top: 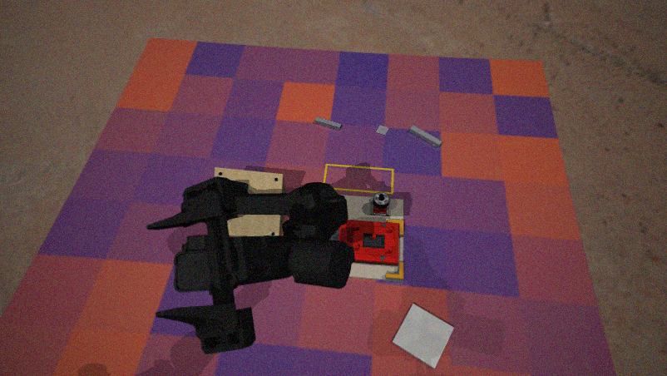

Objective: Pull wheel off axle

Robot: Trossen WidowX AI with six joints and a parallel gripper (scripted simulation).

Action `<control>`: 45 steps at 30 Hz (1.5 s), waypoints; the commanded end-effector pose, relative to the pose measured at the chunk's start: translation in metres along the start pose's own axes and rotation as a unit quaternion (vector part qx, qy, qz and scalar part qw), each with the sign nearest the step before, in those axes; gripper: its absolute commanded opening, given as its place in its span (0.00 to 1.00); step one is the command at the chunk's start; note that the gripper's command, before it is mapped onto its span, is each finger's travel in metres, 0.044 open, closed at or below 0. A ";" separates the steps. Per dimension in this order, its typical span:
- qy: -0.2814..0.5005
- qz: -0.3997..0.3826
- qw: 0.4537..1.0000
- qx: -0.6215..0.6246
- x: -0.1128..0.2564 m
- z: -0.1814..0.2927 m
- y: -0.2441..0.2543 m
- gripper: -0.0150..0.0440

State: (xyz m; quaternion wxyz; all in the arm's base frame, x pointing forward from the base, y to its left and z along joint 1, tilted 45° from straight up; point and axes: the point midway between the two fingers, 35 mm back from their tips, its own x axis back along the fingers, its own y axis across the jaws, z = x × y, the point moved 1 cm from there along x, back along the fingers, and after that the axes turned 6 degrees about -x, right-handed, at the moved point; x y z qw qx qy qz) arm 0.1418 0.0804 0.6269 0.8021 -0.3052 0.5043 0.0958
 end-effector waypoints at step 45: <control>-0.681 -0.196 0.408 -0.576 0.059 -0.361 -0.146 0.76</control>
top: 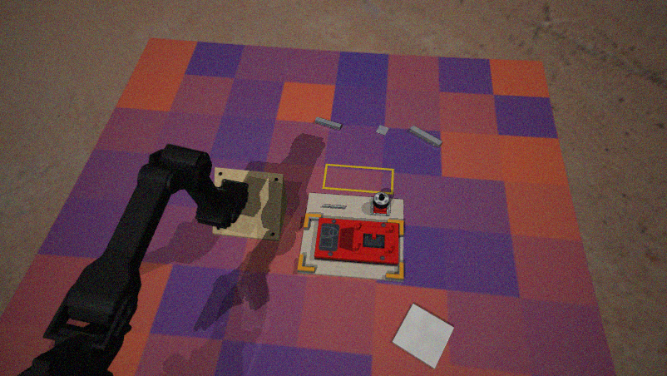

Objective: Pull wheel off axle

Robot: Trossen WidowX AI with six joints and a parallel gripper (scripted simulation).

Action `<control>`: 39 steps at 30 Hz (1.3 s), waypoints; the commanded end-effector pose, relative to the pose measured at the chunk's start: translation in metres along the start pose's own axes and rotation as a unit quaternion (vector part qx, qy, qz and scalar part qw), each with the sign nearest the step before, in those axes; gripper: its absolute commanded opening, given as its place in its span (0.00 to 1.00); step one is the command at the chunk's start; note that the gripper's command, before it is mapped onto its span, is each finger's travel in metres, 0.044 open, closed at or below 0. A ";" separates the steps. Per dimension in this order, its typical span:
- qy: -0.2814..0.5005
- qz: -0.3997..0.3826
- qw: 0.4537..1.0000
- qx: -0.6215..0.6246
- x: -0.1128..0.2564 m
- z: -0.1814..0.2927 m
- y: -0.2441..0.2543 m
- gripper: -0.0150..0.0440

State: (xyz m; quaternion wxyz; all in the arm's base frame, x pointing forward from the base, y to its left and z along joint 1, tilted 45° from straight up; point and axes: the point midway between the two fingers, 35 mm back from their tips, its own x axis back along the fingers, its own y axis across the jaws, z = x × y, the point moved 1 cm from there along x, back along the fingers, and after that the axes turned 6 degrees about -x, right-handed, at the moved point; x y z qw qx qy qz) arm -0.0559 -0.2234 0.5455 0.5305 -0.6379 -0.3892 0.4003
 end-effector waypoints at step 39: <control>-0.175 -0.527 0.831 -0.015 0.243 -0.340 0.360 0.76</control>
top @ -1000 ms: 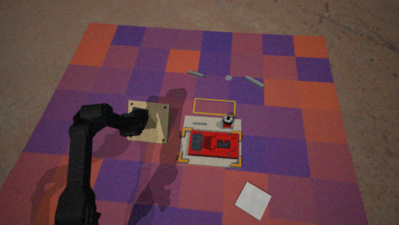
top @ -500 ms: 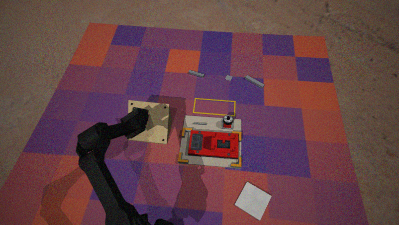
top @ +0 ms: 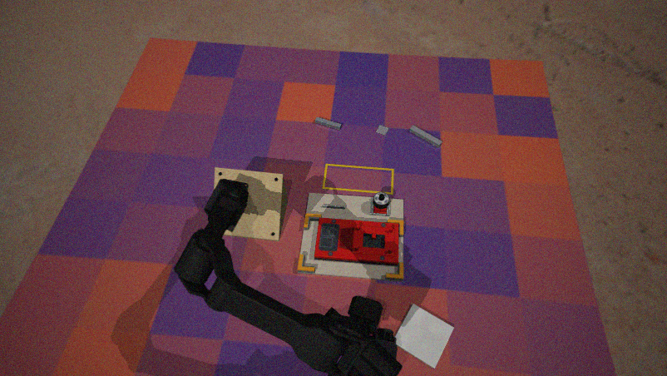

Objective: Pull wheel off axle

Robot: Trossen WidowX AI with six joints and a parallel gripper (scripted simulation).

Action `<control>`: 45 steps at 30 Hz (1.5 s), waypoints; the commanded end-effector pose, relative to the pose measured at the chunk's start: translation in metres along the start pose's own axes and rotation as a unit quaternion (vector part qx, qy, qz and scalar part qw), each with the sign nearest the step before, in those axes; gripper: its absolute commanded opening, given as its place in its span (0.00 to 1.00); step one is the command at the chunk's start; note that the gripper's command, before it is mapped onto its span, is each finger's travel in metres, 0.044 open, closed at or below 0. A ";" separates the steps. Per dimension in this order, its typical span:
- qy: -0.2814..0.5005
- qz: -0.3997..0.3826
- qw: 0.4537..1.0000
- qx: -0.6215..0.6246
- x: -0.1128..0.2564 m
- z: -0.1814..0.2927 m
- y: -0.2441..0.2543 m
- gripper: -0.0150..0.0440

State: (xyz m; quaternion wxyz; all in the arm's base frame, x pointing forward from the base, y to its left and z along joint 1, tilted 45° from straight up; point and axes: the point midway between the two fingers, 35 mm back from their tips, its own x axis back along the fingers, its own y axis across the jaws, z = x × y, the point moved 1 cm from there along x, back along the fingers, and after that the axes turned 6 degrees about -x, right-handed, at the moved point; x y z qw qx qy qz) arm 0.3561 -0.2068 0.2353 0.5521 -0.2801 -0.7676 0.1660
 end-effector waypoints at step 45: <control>0.070 0.058 0.989 0.120 -0.030 0.100 0.371 0.76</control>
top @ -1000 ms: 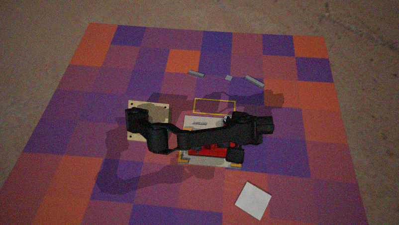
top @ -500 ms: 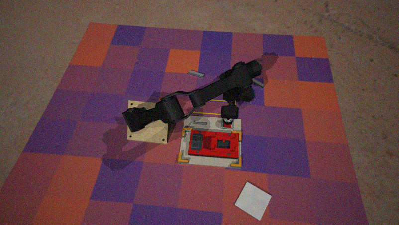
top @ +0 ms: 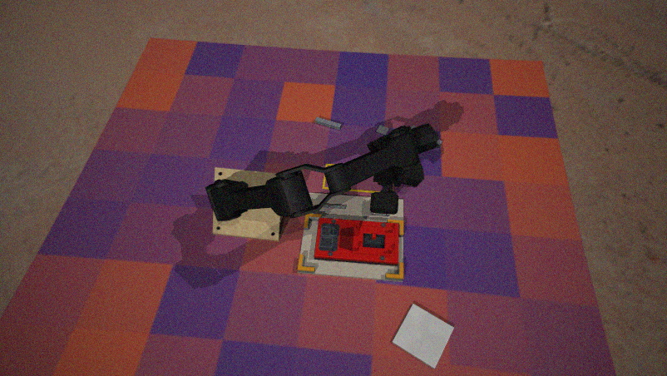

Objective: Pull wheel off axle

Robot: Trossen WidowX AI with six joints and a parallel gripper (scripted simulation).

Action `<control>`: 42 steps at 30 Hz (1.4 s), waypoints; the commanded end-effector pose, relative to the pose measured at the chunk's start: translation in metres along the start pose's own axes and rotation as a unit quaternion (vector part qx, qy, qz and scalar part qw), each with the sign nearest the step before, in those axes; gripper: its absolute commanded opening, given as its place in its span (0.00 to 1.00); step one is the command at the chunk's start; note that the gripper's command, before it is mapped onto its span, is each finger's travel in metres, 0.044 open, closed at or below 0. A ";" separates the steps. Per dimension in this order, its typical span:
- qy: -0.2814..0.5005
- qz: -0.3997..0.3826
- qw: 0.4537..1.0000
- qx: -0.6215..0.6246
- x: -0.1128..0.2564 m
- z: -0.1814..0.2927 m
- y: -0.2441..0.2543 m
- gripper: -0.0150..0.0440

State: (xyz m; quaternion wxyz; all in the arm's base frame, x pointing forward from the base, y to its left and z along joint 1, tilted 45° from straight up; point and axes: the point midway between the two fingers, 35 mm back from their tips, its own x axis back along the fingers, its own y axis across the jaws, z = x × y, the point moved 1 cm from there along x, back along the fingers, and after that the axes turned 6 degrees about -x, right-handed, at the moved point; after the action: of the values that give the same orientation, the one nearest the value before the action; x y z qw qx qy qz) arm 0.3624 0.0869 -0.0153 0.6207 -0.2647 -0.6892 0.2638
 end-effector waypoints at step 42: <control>0.007 0.004 1.000 0.001 -0.012 0.003 -0.001 0.25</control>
State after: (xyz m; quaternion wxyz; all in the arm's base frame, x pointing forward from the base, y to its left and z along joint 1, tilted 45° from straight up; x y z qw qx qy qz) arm 0.3613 0.0755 -0.0249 0.6245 -0.2690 -0.6835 0.2656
